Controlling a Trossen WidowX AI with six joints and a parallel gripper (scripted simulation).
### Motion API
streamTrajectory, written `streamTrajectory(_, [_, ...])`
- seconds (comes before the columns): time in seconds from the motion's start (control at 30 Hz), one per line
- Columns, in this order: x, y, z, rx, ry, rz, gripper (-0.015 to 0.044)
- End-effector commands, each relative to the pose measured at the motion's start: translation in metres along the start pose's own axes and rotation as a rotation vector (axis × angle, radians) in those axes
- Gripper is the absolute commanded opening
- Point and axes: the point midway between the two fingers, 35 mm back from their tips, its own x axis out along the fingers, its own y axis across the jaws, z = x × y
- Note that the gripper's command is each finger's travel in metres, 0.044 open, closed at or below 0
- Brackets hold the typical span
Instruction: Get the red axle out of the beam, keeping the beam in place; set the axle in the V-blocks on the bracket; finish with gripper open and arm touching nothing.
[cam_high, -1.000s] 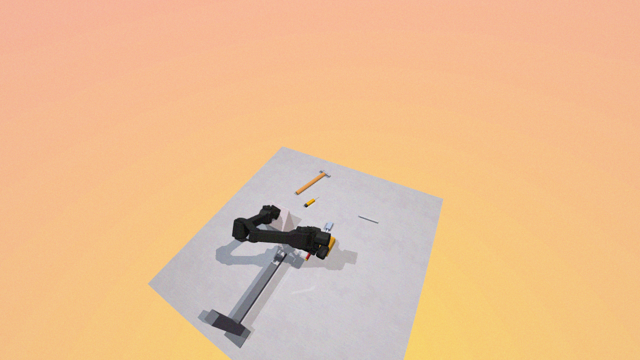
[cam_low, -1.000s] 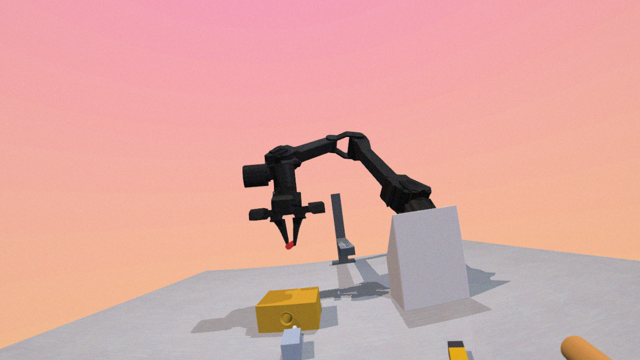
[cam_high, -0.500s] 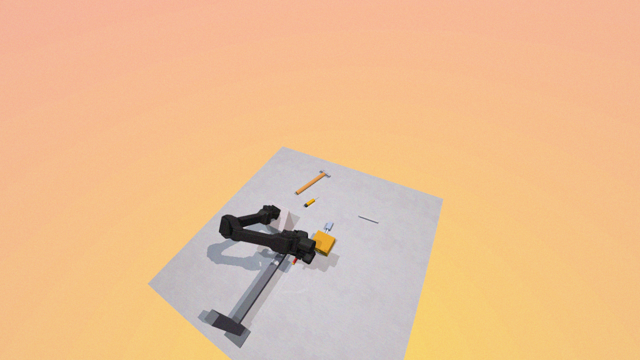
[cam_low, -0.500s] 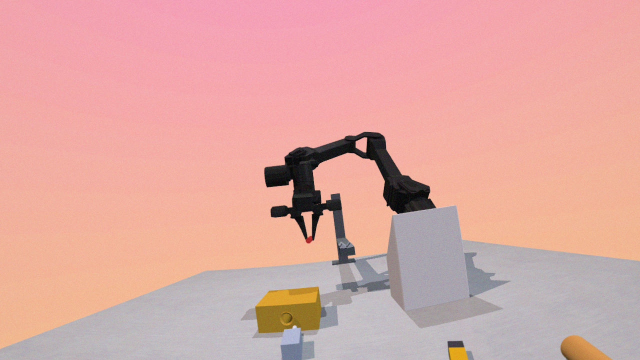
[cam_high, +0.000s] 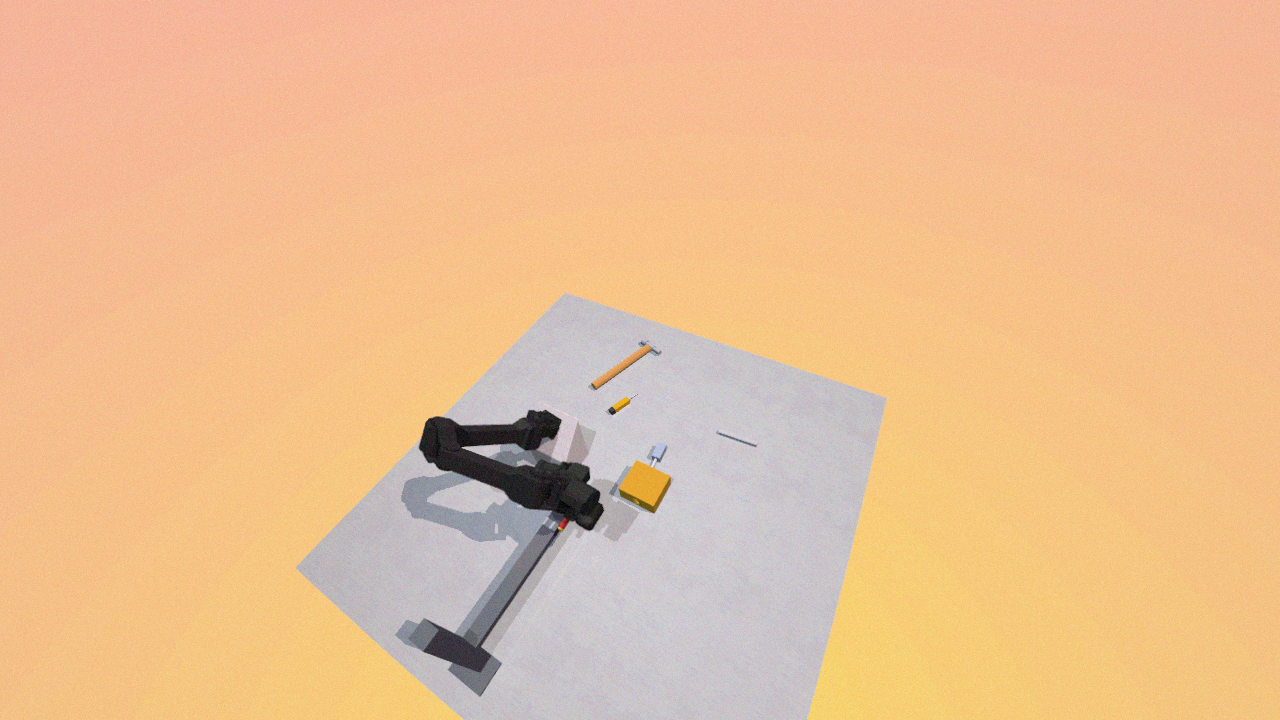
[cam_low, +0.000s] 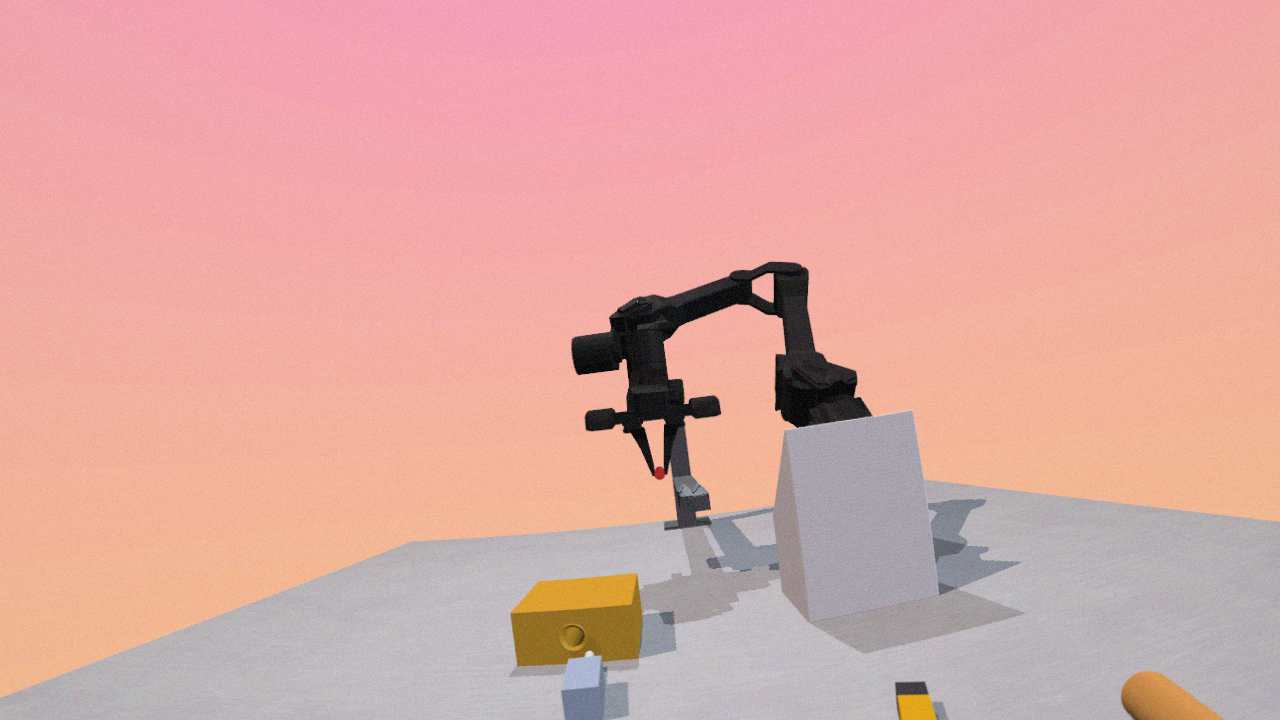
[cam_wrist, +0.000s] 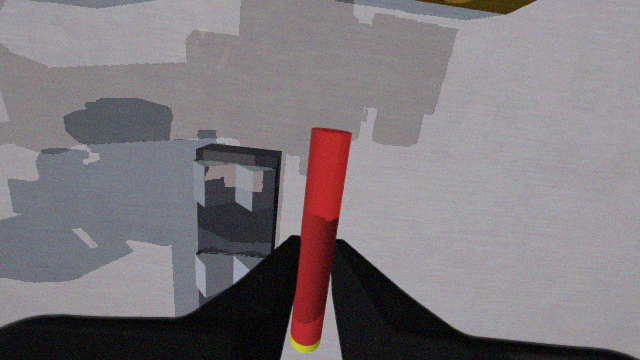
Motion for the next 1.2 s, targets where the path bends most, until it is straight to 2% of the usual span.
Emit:
streamTrajectory(0.0, [0.001, 0.015, -0.006, -0.002, 0.001, 0.001, 0.0000])
streamTrajectory(0.27, [0.002, 0.042, -0.014, 0.002, 0.007, 0.002, 0.0000])
streamTrajectory(0.93, [0.020, 0.042, -0.014, 0.001, 0.008, 0.002, 0.0000])
streamTrajectory(1.17, [0.018, 0.042, -0.015, 0.003, 0.014, 0.005, 0.0184])
